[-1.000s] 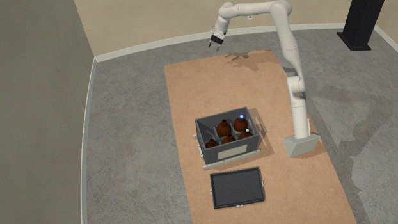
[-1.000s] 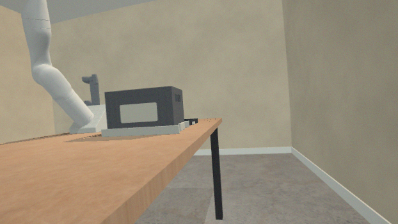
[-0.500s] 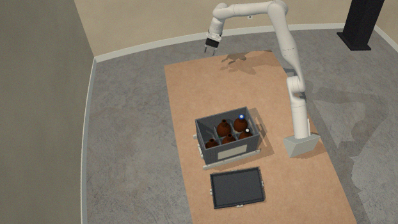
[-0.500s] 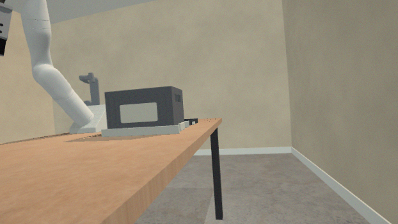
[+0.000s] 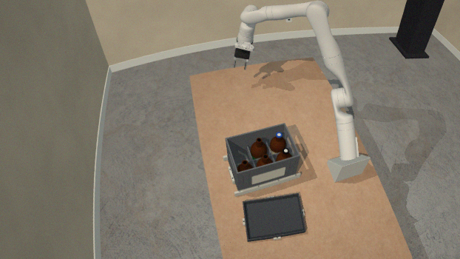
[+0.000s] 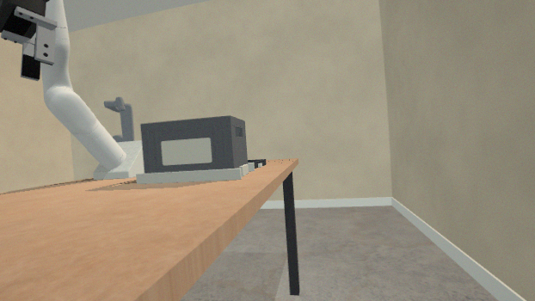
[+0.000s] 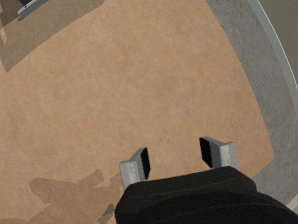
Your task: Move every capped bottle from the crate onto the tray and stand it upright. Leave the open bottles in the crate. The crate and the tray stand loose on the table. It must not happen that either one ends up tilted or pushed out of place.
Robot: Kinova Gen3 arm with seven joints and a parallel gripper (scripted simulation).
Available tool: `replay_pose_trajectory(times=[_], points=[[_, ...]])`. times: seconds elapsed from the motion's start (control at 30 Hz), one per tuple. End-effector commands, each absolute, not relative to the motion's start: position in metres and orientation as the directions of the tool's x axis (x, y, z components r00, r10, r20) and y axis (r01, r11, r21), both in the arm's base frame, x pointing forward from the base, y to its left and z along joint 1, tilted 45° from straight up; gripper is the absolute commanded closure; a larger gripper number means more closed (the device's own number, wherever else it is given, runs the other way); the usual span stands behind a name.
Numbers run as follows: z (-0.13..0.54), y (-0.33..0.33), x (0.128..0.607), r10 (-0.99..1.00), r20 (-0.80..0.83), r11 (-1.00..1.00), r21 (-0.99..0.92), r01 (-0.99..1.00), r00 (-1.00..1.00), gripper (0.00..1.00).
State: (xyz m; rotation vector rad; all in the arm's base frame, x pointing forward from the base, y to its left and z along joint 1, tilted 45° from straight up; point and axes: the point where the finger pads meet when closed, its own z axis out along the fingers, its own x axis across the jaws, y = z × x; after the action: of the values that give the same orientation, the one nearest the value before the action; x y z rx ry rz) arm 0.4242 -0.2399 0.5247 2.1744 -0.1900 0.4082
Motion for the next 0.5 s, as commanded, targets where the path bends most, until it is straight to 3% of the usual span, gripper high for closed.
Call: replay_pose_trajectory(times=[0.0,0.47], points=[[0.519,-0.236,0.425,0.019,0.322,-0.602,0.759,-0.246,0.947,0.0],[0.49,-0.209,0.428,0.064,0.201,-0.64,0.76,-0.114,0.978,0.0]])
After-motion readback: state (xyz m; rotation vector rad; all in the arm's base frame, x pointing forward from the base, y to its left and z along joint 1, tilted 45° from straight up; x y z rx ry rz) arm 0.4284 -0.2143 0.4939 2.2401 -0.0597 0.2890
